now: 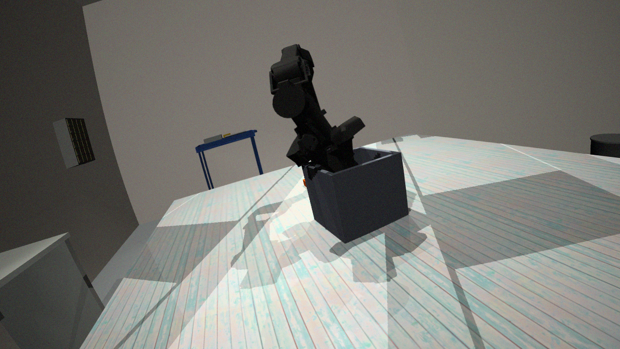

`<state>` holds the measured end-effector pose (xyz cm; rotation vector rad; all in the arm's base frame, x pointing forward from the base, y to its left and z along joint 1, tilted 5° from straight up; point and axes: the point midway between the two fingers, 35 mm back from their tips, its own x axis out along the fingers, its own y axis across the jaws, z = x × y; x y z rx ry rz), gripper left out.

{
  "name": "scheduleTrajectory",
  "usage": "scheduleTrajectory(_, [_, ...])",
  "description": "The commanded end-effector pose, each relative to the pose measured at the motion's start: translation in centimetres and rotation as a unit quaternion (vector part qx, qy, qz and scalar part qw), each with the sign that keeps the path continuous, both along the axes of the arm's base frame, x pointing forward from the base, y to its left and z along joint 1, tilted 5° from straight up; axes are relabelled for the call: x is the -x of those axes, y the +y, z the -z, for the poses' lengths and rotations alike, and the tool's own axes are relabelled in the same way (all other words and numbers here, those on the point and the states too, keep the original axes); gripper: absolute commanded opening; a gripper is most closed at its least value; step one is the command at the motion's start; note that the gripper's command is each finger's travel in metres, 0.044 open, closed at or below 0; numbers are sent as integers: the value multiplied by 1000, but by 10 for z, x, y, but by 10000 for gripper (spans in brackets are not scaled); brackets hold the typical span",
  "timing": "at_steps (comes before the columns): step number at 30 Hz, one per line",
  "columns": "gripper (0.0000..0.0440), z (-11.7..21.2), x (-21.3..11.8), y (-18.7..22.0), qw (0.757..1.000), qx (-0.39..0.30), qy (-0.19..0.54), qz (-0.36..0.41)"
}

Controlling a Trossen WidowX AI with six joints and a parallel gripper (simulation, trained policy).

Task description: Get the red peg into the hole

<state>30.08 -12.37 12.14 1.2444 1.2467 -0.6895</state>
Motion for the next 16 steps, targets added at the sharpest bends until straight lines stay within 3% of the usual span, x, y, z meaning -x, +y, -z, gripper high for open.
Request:
scheduleTrajectory(1, [152, 26, -19, 1, 999, -34, -6, -26])
scheduleTrajectory(16, [152, 9, -42, -6, 994, -53, -69, -59])
